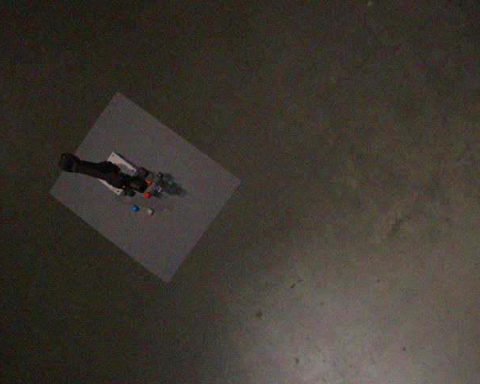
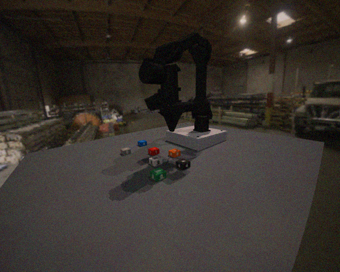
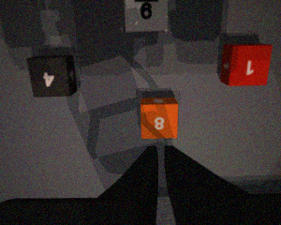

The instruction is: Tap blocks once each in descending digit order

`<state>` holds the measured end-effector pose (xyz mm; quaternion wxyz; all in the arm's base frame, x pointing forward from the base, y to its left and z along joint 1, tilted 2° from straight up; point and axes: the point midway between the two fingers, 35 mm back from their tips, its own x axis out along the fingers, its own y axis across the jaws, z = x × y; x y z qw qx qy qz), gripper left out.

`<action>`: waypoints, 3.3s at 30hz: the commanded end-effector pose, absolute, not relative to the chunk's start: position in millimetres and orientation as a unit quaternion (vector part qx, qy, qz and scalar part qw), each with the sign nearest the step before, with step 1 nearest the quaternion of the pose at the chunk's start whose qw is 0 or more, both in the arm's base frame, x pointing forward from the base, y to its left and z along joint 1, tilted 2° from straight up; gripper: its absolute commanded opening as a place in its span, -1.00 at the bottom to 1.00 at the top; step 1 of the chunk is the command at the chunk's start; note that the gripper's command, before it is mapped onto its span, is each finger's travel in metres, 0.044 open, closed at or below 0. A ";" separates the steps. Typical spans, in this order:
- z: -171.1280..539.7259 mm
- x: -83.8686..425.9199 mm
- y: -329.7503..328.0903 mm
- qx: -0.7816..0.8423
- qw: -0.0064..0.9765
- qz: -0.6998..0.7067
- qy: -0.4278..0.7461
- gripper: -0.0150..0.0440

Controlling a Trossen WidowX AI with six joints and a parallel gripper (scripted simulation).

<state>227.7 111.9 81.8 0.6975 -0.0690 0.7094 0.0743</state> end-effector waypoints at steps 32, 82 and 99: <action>33.4 322.9 212.0 -0.064 0.704 0.078 0.703 -0.42; 114.3 323.2 210.6 -0.064 0.704 0.077 0.703 -0.42; 113.4 235.1 206.5 -0.064 0.701 0.078 0.706 -0.42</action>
